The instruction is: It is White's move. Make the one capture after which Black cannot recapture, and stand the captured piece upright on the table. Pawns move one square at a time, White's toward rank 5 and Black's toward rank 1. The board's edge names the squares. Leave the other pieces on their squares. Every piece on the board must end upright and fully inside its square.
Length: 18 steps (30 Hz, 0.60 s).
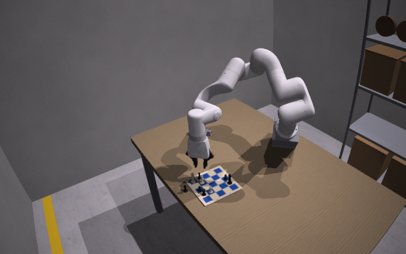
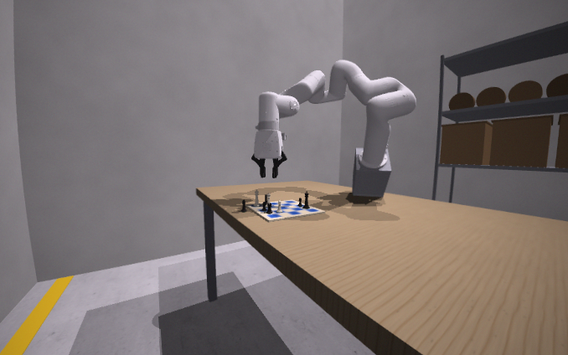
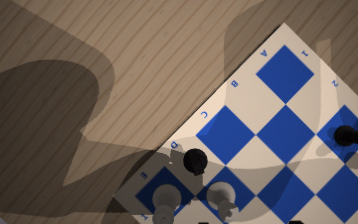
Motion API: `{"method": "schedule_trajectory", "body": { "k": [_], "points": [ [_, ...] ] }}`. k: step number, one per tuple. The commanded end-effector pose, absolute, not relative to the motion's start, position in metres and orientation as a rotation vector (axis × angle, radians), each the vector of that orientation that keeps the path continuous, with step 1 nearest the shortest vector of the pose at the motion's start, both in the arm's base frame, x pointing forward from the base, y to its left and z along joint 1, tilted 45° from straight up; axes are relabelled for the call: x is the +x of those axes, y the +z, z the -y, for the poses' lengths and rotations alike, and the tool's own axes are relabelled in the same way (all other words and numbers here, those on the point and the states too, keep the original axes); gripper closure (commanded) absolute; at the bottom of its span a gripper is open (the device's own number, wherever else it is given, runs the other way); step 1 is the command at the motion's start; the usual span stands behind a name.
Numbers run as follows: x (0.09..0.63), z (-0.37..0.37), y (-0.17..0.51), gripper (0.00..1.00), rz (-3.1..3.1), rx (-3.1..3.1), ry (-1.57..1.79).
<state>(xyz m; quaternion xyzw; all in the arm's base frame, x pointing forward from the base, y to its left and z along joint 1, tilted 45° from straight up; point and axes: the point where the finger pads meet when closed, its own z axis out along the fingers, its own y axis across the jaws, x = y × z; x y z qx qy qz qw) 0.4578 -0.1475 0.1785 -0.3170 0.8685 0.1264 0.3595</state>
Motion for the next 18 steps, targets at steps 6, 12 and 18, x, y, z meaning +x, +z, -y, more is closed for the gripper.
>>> {"method": "schedule_trajectory", "body": {
  "k": [6,12,18],
  "points": [
    [0.4593,0.1479,0.1782,0.57,-2.239,-0.815,0.322],
    [0.4619,0.1456,0.1748,0.57,-2.239,-0.815,0.321],
    [0.4653,0.1427,0.1704,0.57,-2.239,-0.815,0.321]
  ]
}}
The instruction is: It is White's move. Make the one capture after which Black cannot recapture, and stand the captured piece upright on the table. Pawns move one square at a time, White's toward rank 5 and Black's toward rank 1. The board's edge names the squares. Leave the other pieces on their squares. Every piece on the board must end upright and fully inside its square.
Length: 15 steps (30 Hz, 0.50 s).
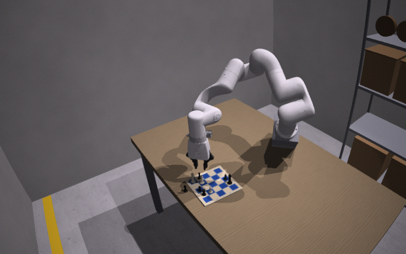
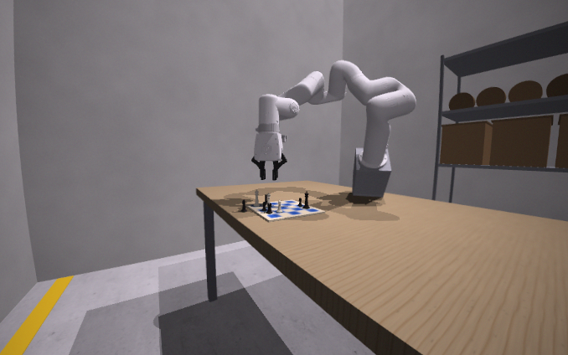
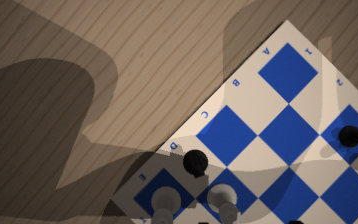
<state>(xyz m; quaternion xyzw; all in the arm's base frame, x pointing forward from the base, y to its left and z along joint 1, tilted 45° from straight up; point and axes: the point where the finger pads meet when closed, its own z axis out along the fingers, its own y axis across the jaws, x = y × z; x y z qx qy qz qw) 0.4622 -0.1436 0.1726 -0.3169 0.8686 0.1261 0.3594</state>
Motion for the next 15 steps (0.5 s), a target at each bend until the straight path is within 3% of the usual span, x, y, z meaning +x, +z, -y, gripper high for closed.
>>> {"method": "schedule_trajectory", "body": {
  "k": [1,15],
  "points": [
    [0.465,0.143,0.17,0.57,-2.239,-0.815,0.321],
    [0.477,0.132,0.155,0.57,-2.239,-0.815,0.321]
  ]
}}
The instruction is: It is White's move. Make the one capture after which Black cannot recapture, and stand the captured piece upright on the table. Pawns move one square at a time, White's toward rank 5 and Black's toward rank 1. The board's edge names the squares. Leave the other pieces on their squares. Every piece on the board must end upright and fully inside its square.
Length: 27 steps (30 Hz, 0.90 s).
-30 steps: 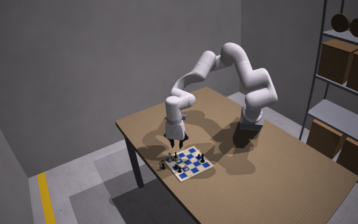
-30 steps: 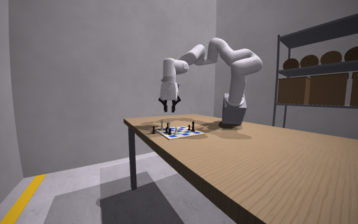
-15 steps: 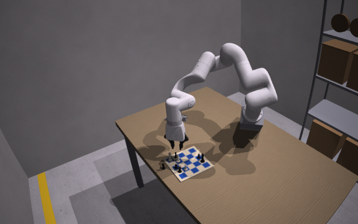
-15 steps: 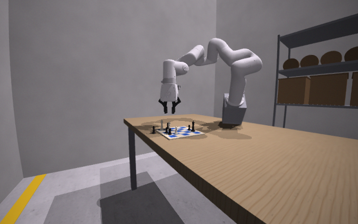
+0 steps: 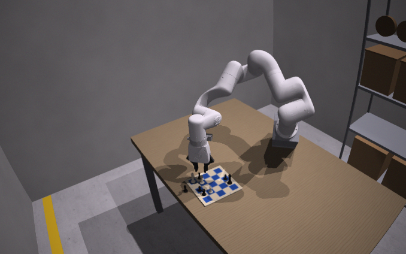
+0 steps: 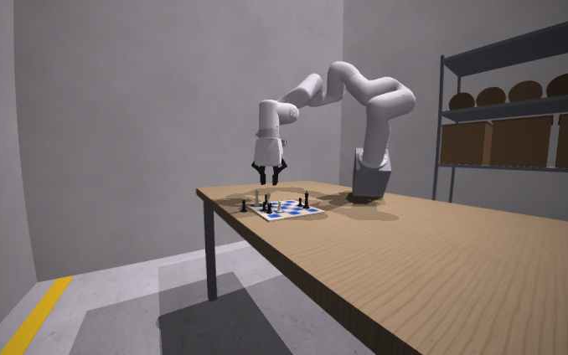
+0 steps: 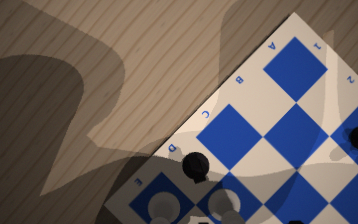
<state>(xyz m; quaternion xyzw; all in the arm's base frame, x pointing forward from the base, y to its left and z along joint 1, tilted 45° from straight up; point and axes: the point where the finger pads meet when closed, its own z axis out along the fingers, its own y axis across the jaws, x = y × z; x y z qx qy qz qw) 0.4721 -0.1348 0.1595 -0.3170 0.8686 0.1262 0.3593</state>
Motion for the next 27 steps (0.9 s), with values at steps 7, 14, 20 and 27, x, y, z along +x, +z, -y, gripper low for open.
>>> {"method": "schedule_trajectory", "body": {
  "k": [7,14,20,27],
  "points": [
    [0.481,0.129,0.15,0.57,-2.239,-0.815,0.321],
    [0.485,0.126,0.145,0.57,-2.239,-0.815,0.321],
    [0.486,0.125,0.144,0.57,-2.239,-0.815,0.321],
    [0.486,0.125,0.143,0.57,-2.239,-0.815,0.321]
  ]
}}
